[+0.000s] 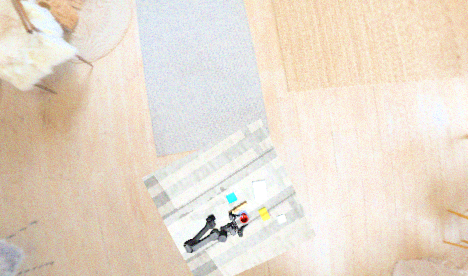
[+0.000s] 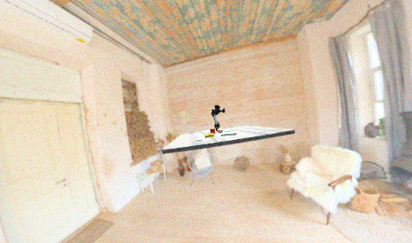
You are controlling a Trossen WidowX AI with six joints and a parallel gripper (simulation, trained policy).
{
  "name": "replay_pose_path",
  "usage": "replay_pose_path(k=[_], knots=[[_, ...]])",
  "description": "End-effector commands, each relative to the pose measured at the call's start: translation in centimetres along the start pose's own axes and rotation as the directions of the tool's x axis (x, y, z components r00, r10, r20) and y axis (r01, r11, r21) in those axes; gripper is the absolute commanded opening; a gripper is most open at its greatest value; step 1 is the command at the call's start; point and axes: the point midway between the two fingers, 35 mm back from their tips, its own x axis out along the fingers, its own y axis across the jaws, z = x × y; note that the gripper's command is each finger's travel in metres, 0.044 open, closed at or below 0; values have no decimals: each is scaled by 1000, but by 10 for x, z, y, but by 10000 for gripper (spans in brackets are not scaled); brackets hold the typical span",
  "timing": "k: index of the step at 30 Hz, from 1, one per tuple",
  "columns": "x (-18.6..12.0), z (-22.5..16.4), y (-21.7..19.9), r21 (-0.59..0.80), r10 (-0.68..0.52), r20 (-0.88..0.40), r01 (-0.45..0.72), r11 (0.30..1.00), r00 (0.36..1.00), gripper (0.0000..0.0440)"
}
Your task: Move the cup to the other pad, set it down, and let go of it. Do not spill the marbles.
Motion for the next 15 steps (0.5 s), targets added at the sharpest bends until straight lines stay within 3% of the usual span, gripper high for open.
replay_pose_path(k=[1, 12, 15], knots=[[0, -1, -1, 0, -4, -7, 4, 1000, 1000, 374], [5, -17, 1, 20, -23, -142, 26, 999, 990, 90], [7, -22, 3, 28, -17, -187, 23, 999, 982, 77]])
